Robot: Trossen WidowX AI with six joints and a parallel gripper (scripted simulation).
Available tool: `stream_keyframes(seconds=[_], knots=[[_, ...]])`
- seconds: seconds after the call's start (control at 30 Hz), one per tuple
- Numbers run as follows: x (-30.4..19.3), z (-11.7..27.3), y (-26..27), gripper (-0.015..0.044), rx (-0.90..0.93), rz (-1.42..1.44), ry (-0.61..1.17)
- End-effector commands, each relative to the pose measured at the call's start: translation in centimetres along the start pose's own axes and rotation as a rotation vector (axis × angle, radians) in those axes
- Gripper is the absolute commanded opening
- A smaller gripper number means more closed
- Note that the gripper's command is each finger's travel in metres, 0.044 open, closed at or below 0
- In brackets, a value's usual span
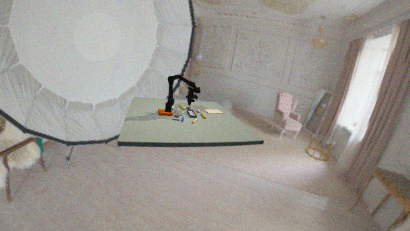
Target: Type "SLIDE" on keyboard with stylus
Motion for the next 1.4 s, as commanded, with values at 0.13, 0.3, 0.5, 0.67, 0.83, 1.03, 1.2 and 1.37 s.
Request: stream_keyframes(seconds=[0.13,0.3,0.5,0.67,0.83,1.03,1.2,1.37], knots=[[0.0,0.4,0.0,0.0,0.001,0.0,-0.004],[-0.1,0.4,0.0,0.0079,-0.001,-0.001,0.002],[-0.1,0.4,0.0,0.0,-0.001,-0.001,0.002],[-0.1,0.4,0.0,0.0,-0.001,-0.001,0.002],[-0.1,0.4,0.0,0.0026,-0.001,-0.001,0.002],[0.6,-0.6,-5.0,0.015,-0.092,-0.389,-0.079],[-0.1,-1.9,-11.9,0.015,-0.211,-0.914,-0.208],[-2.3,-2.7,-17.7,0.015,-0.315,-1.348,-0.335]])
Point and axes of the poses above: the point midway between the two fingers, 35 mm back from their tips, its own z axis back along the fingers, its own y axis across the jaws, x = y × z, the point moved 6 cm from there along z, back along the fingers, and after that the axes turned 13 degrees about -z, right-handed, at the moved point
